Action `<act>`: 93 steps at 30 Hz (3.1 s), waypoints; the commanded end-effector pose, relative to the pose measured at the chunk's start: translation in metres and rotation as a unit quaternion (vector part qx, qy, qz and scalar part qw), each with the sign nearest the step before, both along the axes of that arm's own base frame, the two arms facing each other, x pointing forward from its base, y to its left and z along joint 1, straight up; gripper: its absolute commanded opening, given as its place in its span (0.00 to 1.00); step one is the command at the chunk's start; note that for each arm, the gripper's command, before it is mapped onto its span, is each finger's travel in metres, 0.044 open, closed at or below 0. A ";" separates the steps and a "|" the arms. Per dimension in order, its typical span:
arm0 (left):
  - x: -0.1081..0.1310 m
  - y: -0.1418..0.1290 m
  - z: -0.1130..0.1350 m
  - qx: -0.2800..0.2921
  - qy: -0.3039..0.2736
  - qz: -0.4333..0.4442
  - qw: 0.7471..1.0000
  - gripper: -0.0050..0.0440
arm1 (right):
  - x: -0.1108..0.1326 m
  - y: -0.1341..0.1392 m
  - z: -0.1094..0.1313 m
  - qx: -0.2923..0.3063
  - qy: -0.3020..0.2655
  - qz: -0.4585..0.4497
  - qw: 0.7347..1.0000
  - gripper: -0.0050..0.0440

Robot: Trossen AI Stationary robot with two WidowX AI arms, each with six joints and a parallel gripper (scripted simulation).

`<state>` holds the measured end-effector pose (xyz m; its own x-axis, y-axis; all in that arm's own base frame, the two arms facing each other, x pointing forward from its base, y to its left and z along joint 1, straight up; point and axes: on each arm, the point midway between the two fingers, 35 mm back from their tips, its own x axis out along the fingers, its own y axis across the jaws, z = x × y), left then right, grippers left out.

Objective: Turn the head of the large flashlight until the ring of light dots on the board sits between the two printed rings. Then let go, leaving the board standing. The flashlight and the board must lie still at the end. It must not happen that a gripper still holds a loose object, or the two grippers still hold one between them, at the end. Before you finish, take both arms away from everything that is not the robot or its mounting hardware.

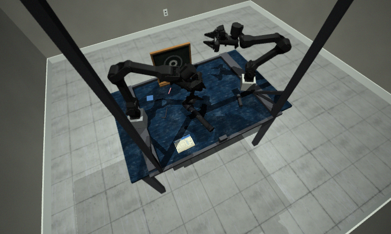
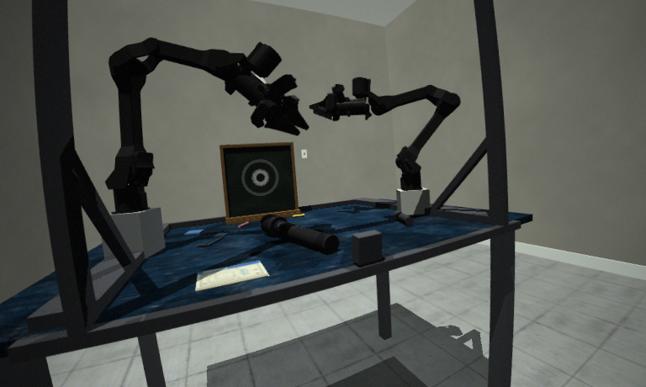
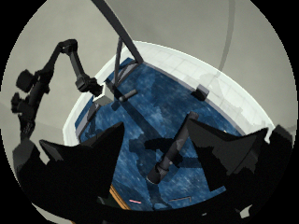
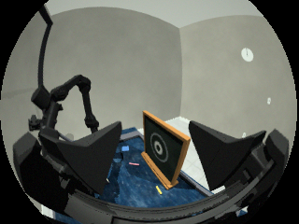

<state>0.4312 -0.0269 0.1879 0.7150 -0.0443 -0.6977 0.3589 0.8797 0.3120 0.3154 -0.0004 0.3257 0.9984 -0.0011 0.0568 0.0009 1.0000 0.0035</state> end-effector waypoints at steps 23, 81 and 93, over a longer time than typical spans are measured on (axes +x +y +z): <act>0.020 -0.027 -0.139 0.114 0.310 -0.196 0.923 0.79 | -0.001 0.000 0.006 0.000 -0.008 0.002 1.000 0.87; 0.015 -0.028 -0.211 0.120 0.358 -0.226 0.898 0.79 | -0.001 0.000 0.006 0.000 -0.008 0.002 1.000 0.87; 0.013 -0.028 -0.232 0.119 0.361 -0.225 0.897 0.79 | -0.001 0.000 0.006 0.000 -0.008 0.002 1.000 0.87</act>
<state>0.4430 -0.0549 -0.0429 0.0085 -0.0008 -1.0000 0.8487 0.5288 0.0068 0.3154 -0.0004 0.3257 0.9984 -0.0011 0.0568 0.0009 1.0000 0.0035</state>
